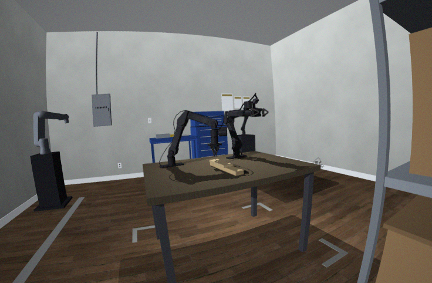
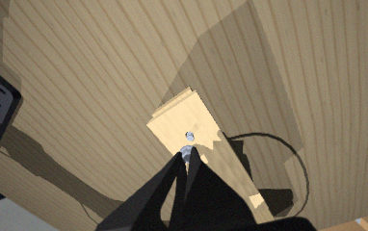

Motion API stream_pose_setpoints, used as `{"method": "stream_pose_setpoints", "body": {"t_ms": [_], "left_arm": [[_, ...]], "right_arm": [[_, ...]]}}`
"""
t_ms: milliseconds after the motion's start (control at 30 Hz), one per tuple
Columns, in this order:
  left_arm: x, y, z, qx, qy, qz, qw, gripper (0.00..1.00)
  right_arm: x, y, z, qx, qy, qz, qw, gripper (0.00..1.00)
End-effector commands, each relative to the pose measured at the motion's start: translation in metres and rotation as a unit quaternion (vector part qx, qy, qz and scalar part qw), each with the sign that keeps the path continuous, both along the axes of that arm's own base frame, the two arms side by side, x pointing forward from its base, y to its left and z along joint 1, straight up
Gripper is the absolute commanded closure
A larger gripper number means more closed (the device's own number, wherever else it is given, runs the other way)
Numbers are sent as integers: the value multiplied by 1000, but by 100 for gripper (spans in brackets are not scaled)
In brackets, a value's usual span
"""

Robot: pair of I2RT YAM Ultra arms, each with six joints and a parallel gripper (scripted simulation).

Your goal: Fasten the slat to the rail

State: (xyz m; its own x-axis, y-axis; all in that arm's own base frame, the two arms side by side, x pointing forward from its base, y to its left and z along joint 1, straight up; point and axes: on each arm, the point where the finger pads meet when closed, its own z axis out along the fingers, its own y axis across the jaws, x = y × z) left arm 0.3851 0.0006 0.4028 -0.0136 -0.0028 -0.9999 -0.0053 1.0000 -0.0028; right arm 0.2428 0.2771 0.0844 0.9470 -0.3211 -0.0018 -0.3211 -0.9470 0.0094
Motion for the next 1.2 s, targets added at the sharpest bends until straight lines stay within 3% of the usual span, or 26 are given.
{"method": "stream_pose_setpoints", "body": {"t_ms": [0,1167], "left_arm": [[-5,0,9,1,-13,-3,1000,0],[-5,0,9,1,-13,-3,1000,0]], "right_arm": [[0,6,1,9,-6,2,1000,88],[0,6,-20,9,-6,2,1000,88]]}}
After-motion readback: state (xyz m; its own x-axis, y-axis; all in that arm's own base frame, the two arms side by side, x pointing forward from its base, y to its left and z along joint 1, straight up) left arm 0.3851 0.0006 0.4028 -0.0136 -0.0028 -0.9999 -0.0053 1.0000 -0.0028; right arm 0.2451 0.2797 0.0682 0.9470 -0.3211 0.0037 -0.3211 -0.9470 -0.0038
